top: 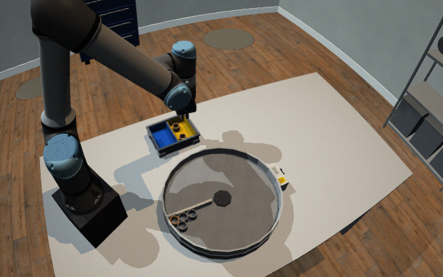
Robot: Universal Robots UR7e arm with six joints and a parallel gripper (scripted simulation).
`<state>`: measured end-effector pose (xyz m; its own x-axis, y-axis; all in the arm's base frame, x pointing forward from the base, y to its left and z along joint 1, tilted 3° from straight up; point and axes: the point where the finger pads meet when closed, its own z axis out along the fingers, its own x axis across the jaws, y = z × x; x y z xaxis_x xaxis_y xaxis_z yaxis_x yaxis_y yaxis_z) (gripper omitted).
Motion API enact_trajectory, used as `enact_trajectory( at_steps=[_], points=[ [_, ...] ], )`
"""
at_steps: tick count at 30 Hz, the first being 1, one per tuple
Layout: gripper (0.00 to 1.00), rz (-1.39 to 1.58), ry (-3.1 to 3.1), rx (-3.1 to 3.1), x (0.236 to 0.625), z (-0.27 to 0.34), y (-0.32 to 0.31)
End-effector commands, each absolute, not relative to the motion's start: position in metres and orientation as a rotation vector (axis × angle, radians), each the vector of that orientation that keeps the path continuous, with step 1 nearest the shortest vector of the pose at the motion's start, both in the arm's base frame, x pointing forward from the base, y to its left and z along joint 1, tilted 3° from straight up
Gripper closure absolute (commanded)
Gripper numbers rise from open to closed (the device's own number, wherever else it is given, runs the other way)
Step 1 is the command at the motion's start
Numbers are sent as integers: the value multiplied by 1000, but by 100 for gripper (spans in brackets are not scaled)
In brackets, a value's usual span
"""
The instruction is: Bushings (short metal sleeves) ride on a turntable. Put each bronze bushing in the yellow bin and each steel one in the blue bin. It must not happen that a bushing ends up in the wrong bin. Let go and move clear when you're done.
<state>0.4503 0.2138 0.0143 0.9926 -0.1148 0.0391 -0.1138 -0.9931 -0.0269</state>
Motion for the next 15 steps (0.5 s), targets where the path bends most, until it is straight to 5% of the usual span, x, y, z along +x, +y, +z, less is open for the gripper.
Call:
enact_trajectory(
  at_steps=[1,15],
  points=[
    [58,-66,178,-3111,451,15,214],
    [60,-65,178,-3111,435,12,162]
  ],
)
